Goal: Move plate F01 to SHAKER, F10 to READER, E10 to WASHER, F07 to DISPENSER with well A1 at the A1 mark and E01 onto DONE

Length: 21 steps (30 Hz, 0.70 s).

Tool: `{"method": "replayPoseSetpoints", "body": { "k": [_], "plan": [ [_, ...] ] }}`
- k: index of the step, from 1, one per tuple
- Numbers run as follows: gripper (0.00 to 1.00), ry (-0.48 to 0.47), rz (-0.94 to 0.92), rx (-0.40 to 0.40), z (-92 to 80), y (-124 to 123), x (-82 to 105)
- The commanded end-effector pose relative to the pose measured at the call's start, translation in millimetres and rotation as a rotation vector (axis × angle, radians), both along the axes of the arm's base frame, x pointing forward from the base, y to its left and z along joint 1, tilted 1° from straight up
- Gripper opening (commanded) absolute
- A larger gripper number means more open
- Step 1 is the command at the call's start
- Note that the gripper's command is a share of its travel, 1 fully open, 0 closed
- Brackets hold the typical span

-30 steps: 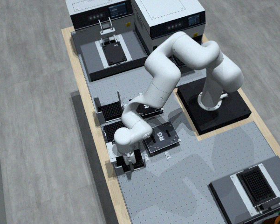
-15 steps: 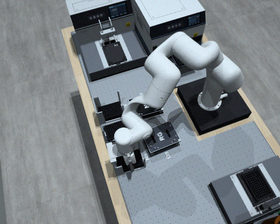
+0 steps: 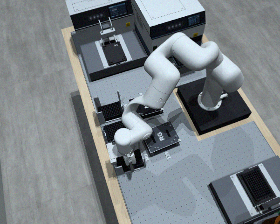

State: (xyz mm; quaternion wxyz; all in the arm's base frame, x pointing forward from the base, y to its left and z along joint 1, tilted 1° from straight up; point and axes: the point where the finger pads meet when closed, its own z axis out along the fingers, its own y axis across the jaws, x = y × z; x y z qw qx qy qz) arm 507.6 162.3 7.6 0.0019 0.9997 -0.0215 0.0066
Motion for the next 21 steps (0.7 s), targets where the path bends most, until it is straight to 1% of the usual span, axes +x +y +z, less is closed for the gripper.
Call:
{"method": "replayPoseSetpoints", "body": {
  "k": [1, 21],
  "plan": [
    [1.0, -0.005, 0.0, 0.002, 1.3, 0.6, 1.9],
    [1.0, -0.005, 0.0, 0.002, -3.7, 0.6, 2.0]
  ]
}}
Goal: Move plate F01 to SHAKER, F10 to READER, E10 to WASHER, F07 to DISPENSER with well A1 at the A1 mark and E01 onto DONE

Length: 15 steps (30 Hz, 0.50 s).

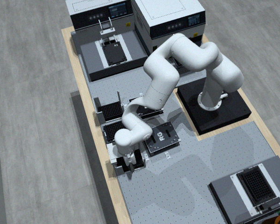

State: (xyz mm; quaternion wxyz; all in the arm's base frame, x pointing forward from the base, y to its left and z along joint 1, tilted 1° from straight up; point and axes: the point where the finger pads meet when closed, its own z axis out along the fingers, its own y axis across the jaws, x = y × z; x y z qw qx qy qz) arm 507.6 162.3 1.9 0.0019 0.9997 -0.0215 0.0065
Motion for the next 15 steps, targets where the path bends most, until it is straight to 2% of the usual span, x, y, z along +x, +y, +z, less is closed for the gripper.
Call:
{"method": "replayPoseSetpoints", "body": {
  "k": [1, 11, 12, 15],
  "plan": [
    [1.0, -0.005, 0.0, 0.002, 2.1, 0.6, 1.9],
    [1.0, -0.005, 0.0, 0.002, 2.3, 0.6, 1.9],
    [0.0, -0.005, 0.0, 0.002, 2.3, 0.6, 1.9],
    [0.0, -0.005, 0.0, 0.002, 2.3, 0.6, 1.9]
  ]
}}
